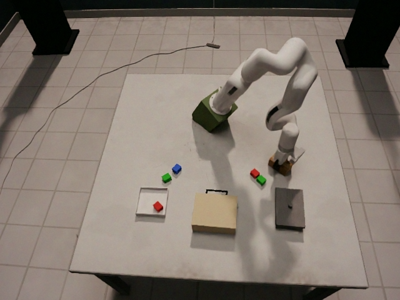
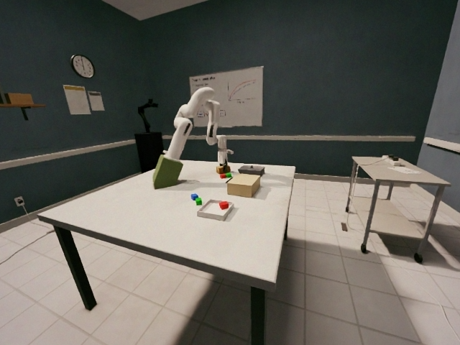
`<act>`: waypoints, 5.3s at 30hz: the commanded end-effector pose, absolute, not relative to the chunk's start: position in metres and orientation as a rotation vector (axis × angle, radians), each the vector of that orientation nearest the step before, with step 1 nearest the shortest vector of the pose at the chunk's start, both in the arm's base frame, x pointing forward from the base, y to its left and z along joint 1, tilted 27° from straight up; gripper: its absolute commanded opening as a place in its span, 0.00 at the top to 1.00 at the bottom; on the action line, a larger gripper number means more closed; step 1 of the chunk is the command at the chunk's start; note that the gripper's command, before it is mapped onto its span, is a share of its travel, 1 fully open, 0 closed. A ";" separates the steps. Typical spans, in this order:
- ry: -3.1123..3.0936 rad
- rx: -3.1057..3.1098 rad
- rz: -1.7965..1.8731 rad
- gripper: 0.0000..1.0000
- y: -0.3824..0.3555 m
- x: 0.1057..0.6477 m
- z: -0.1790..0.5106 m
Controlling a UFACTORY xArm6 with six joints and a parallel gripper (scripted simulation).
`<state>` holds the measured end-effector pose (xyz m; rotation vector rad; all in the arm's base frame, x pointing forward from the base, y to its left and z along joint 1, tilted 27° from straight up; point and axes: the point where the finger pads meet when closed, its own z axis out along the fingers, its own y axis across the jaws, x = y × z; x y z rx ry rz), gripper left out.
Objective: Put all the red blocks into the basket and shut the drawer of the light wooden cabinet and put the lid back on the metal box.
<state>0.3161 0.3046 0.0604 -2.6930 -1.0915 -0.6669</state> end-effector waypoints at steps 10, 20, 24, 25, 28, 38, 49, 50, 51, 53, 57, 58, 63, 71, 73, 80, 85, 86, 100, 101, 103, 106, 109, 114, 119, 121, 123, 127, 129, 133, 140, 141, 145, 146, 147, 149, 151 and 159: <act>-1.091 -2.695 -0.668 0.38 0.305 0.316 0.061; -1.091 -2.695 -0.668 0.38 0.305 0.316 0.061; -1.091 -2.695 -0.668 0.38 0.305 0.316 0.061; -1.091 -2.695 -0.668 0.38 0.305 0.316 0.061; -1.091 -2.695 -0.668 0.38 0.305 0.316 0.061; -1.091 -2.695 -0.668 0.38 0.305 0.316 0.061; -1.091 -2.695 -0.668 0.38 0.305 0.316 0.061; -1.091 -2.695 -0.668 0.38 0.305 0.316 0.061; -1.091 -2.695 -0.668 0.38 0.305 0.316 0.061; -1.091 -2.695 -0.668 0.38 0.305 0.316 0.061; -1.091 -2.695 -0.668 0.38 0.305 0.316 0.061; -1.091 -2.695 -0.668 0.38 0.305 0.316 0.061; -1.091 -2.695 -0.668 0.38 0.305 0.316 0.061; -1.091 -2.695 -0.668 0.38 0.305 0.316 0.061; -1.091 -2.695 -0.668 0.38 0.305 0.316 0.061; -1.091 -2.695 -0.668 0.38 0.305 0.316 0.061; -1.091 -2.695 -0.668 0.27 0.305 0.316 0.061; -1.091 -2.695 -0.668 0.27 0.305 0.316 0.061; -1.091 -2.695 -0.668 0.27 0.305 0.316 0.061; -1.091 -2.695 -0.668 0.27 0.305 0.316 0.061; -1.091 -2.695 -0.668 0.27 0.305 0.316 0.061; -1.091 -2.695 -0.668 0.27 0.305 0.316 0.061; -1.091 -2.695 -0.668 0.27 0.305 0.316 0.061; -1.091 -2.695 -0.668 0.27 0.305 0.316 0.061; -1.091 -2.695 -0.668 0.27 0.305 0.316 0.062; -1.091 -2.695 -0.668 0.27 0.305 0.316 0.062; -1.091 -2.695 -0.668 0.27 0.305 0.316 0.062; -1.091 -2.695 -0.668 0.27 0.305 0.316 0.064; -1.091 -2.695 -0.668 0.27 0.305 0.315 0.064; -1.091 -2.695 -0.668 0.27 0.304 0.315 0.066; -1.091 -2.695 -0.668 0.27 0.302 0.313 0.071; -1.091 -2.695 -0.669 0.27 0.302 0.312 0.072; -1.091 -2.695 -0.669 0.27 0.301 0.311 0.076; -1.091 -2.695 -0.669 0.27 0.301 0.311 0.076; -1.091 -2.695 -0.669 0.27 0.301 0.311 0.076; -1.091 -2.695 -0.669 0.27 0.300 0.310 0.078; -1.091 -2.695 -0.669 0.27 0.299 0.309 0.080; -1.091 -2.695 -0.668 0.27 0.293 0.303 0.096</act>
